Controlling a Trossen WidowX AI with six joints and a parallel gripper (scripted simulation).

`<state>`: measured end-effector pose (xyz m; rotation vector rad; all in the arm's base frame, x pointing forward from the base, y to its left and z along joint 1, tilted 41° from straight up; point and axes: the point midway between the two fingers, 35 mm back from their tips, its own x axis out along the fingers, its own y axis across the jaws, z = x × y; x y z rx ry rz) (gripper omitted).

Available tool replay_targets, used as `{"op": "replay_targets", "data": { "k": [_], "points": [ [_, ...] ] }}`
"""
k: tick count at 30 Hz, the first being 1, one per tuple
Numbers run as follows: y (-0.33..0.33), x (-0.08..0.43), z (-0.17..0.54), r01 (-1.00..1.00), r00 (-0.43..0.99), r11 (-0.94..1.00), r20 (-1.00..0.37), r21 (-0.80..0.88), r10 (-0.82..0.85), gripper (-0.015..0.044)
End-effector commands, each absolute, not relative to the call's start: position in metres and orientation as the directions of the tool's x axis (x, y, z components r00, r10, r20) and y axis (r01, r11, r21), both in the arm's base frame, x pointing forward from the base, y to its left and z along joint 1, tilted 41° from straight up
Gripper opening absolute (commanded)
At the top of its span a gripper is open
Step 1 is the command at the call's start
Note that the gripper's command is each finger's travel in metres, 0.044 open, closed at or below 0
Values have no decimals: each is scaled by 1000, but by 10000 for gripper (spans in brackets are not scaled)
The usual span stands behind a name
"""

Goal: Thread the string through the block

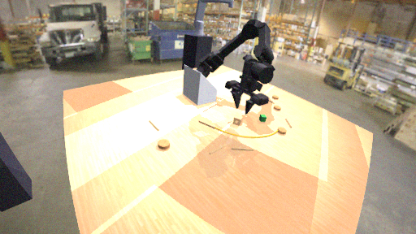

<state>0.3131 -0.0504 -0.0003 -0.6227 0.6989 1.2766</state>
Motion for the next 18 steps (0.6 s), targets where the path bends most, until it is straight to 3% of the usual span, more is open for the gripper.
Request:
{"op": "replay_targets", "data": {
  "k": [1,7,18],
  "points": [
    [-50,313,0,-982,144,185,-763,-33,631,164],
    [-50,313,0,-982,144,185,-763,-33,631,6],
    [-50,313,0,-982,144,185,-763,-33,631,0]
  ]
}}
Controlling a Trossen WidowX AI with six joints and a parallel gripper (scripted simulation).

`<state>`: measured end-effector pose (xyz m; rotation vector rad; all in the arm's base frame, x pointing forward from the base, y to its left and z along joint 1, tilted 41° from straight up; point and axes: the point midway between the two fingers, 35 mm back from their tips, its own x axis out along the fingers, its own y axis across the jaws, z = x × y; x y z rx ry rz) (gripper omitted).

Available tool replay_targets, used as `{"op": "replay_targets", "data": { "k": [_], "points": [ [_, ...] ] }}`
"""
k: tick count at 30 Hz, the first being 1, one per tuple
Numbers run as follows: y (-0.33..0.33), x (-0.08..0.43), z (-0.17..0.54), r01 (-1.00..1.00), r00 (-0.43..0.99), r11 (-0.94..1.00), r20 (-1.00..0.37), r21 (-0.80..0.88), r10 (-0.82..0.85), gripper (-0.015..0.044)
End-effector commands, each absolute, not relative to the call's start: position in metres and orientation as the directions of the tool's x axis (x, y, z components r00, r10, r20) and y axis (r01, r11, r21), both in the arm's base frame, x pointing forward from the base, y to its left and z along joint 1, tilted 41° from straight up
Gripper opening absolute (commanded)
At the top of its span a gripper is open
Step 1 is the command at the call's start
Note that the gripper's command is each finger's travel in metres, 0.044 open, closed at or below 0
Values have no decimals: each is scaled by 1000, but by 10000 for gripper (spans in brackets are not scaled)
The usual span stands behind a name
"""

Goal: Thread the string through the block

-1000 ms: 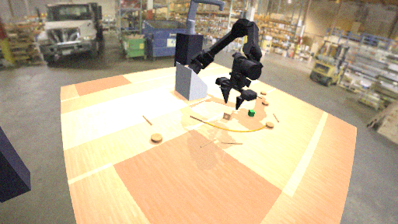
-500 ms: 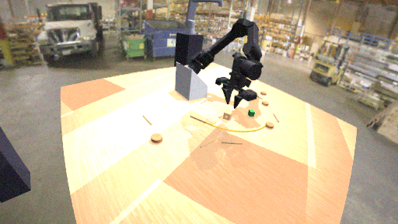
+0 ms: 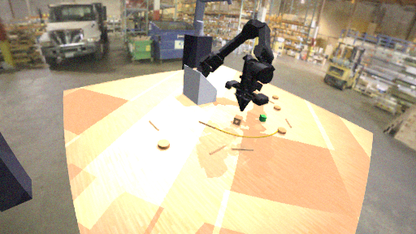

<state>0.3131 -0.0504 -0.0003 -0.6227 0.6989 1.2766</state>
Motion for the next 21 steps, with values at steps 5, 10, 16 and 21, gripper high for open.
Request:
{"op": "replay_targets", "data": {
  "k": [5,10,16,21],
  "points": [
    [-50,313,0,-982,144,185,-763,-33,631,0],
    [-50,313,0,-982,144,185,-763,-33,631,52],
    [-50,313,0,-982,144,185,-763,-33,631,210],
    [-50,313,0,-982,144,185,-763,-33,631,190]
  ]
}}
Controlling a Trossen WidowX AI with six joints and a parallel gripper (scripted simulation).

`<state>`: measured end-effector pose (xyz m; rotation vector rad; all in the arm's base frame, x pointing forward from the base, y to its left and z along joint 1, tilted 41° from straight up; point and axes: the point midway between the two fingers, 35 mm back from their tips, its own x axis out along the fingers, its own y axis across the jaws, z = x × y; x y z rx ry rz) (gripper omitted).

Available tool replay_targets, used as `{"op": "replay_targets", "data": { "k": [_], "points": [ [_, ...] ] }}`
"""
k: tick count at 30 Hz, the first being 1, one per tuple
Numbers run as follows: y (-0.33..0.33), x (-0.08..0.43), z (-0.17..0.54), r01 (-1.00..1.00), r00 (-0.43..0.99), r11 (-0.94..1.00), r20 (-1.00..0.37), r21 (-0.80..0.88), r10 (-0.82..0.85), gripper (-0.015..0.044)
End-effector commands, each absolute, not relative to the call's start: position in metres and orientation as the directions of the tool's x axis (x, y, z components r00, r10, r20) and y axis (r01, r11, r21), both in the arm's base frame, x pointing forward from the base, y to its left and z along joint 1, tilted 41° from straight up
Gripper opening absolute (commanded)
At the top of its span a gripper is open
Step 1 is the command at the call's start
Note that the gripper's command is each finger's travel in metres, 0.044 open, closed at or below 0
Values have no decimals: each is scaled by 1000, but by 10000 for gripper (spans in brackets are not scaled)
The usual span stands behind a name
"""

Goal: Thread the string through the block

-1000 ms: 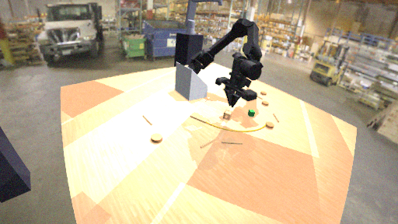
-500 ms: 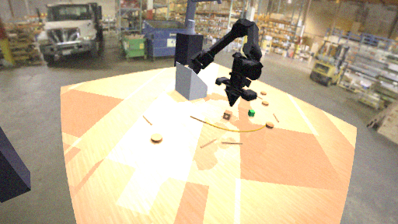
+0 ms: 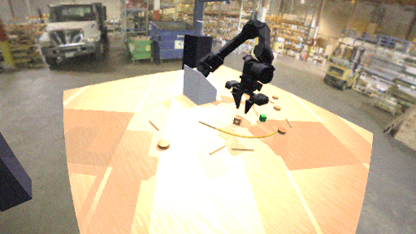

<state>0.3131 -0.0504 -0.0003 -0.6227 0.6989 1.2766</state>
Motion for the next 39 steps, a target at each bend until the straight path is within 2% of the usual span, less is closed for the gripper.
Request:
{"op": "replay_targets", "data": {
  "k": [1,7,22,25,29,34,39],
  "points": [
    [-50,313,0,-982,144,185,-763,-33,631,164],
    [-50,313,0,-982,144,185,-763,-33,631,6],
    [-50,313,0,-982,144,185,-763,-33,631,0],
    [-54,312,-3,-950,144,305,-763,72,630,79],
    [-63,310,-11,-745,144,578,-765,333,628,184],
    [-75,306,-20,-303,144,765,-766,568,626,315],
    [-86,302,-30,200,144,741,-767,641,625,440]
  ]
}}
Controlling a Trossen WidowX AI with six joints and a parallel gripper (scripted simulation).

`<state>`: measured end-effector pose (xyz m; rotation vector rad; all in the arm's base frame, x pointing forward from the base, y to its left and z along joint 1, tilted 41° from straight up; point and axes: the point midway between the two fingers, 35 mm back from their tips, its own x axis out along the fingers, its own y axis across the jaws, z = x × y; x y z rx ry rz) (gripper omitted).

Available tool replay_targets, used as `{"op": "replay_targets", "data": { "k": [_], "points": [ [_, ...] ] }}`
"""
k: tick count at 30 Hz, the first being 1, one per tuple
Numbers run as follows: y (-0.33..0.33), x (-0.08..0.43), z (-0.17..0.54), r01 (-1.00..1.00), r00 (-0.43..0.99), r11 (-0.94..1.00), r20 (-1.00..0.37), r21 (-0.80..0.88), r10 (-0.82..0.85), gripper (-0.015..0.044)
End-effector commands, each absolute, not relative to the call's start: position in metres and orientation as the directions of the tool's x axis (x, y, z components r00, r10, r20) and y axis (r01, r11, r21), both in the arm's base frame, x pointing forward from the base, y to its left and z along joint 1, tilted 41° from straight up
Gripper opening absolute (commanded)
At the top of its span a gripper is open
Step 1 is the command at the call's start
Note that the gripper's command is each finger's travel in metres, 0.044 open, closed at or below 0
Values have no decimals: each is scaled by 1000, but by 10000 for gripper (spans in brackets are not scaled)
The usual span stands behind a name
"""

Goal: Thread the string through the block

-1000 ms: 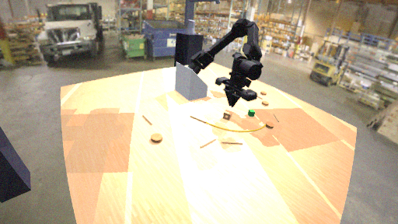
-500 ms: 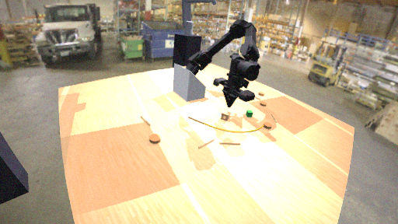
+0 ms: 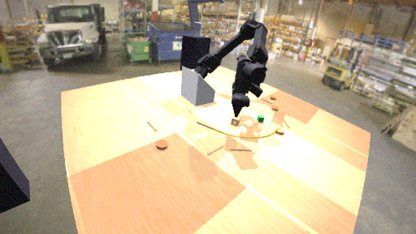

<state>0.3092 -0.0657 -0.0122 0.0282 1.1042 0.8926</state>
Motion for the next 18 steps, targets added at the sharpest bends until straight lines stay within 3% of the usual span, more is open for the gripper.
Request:
{"op": "replay_targets", "data": {
  "k": [1,10,18],
  "points": [
    [-87,301,-31,255,144,726,-767,639,625,440],
    [-98,296,-40,678,144,503,-767,537,625,440],
    [-107,291,-49,920,144,202,-767,337,625,440]
  ]
}}
